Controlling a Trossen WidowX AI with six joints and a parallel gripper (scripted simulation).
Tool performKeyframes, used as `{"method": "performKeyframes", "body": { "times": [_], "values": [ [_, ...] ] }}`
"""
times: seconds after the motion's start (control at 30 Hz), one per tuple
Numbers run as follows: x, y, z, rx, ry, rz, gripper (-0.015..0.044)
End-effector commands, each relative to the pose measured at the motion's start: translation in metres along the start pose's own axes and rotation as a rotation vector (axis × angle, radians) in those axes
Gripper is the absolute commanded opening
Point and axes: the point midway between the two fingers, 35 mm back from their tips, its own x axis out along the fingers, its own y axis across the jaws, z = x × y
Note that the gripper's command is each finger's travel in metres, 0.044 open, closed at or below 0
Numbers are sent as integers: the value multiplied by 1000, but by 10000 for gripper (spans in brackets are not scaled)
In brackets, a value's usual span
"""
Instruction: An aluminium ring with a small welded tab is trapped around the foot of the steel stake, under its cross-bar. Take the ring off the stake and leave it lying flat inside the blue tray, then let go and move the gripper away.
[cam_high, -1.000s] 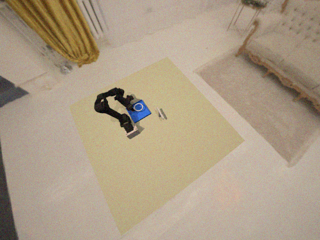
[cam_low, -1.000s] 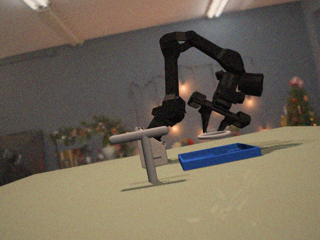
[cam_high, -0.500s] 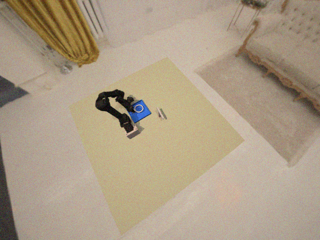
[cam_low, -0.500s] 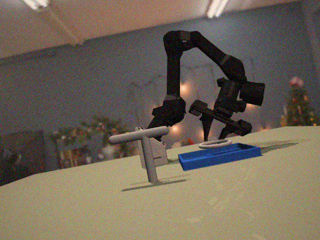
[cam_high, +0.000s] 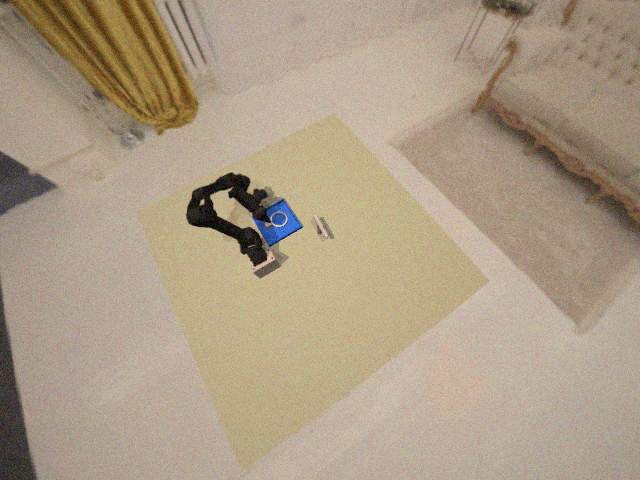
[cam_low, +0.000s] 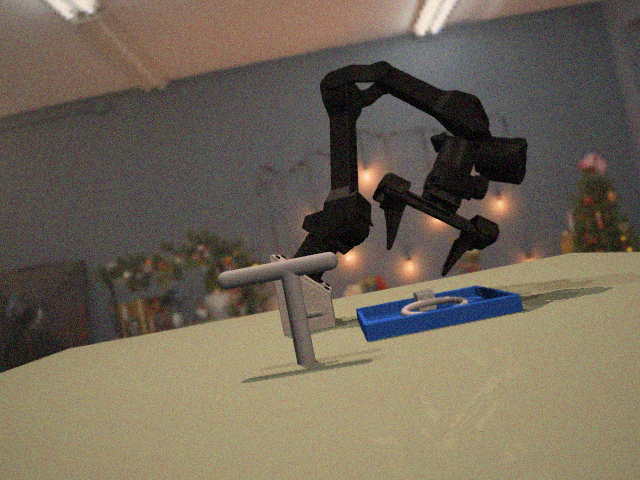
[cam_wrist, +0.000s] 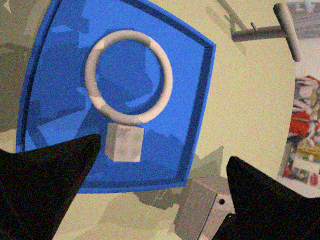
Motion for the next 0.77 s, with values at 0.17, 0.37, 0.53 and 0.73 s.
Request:
{"method": "performKeyframes", "body": {
  "times": [0.17,0.37,0.53,0.73],
  "values": [
    [-51,-35,8,4,-14,16,440],
    [-47,-32,9,9,-18,12,440],
    [-47,-32,9,9,-18,12,440],
    [-47,-32,9,9,-18,12,440]
  ]
}}
